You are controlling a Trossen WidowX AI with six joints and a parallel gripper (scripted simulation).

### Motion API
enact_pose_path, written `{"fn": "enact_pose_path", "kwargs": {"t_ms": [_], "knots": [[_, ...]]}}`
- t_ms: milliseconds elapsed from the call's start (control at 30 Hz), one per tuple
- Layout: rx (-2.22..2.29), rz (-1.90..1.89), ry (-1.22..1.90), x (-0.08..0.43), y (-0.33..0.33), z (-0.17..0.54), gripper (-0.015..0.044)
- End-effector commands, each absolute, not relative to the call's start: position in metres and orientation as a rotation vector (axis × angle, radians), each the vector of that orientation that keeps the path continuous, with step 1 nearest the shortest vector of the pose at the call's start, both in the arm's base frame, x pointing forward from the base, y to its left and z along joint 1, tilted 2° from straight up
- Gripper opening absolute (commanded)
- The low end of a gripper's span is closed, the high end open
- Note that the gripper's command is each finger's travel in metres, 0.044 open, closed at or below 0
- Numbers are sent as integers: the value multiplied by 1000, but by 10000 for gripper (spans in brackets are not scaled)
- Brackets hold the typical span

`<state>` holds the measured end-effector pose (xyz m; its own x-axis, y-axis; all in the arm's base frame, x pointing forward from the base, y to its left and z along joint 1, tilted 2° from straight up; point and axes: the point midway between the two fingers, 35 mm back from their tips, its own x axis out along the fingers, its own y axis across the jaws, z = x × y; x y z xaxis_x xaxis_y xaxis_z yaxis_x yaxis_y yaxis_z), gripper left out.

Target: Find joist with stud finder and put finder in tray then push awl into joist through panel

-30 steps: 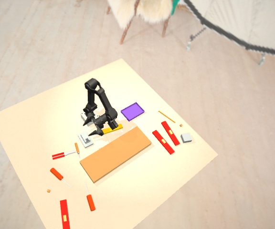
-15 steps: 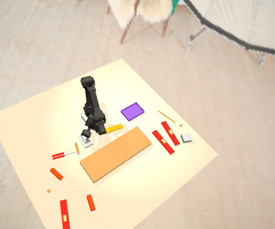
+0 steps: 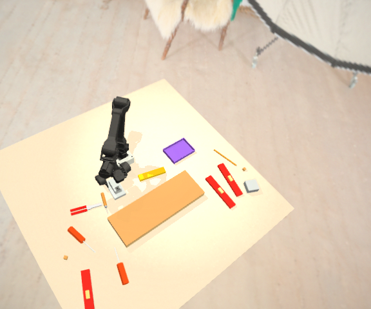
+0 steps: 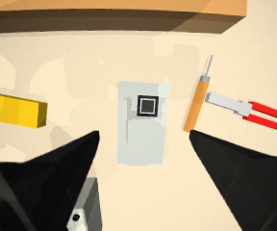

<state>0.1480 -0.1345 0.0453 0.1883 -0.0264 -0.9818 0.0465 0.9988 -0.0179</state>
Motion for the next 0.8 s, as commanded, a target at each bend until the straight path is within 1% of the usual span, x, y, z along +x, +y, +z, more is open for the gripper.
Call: {"fn": "enact_pose_path", "kwargs": {"t_ms": [0, 300, 767], "knots": [[63, -77, 1309, 151, -138, 49, 440], [63, -77, 1309, 152, -138, 48, 440], [63, -77, 1309, 152, -139, 26, 440]]}}
